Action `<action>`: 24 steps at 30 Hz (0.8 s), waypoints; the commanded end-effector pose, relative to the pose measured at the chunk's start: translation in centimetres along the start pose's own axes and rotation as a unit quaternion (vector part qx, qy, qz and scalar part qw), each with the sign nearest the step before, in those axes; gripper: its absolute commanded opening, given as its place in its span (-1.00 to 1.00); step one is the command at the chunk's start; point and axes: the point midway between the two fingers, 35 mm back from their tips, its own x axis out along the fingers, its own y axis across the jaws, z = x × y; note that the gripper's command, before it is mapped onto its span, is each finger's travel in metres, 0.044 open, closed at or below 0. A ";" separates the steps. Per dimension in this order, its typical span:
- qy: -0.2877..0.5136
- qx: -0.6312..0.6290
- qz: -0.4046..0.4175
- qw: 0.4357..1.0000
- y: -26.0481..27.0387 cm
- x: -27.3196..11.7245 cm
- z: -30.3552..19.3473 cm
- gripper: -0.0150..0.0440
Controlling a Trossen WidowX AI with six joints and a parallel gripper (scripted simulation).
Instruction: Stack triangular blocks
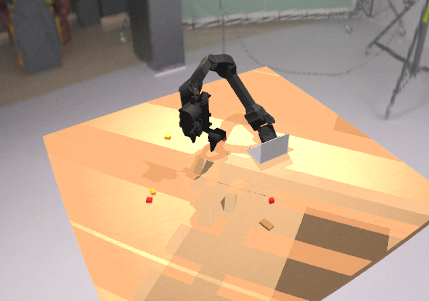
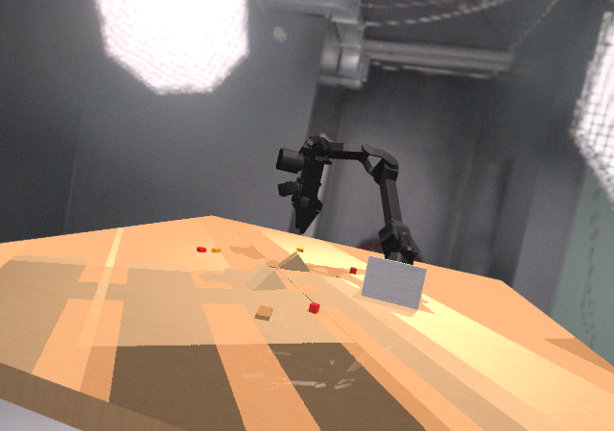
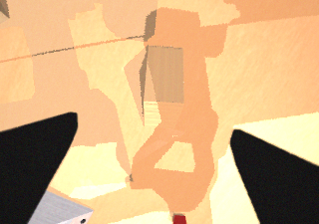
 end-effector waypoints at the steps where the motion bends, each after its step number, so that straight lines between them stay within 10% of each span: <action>1: 0.015 -0.024 -0.007 1.000 -0.5 0.2 -0.8 1.00; 24: 0.014 -0.024 -0.005 1.000 -0.6 3.2 -0.4 1.00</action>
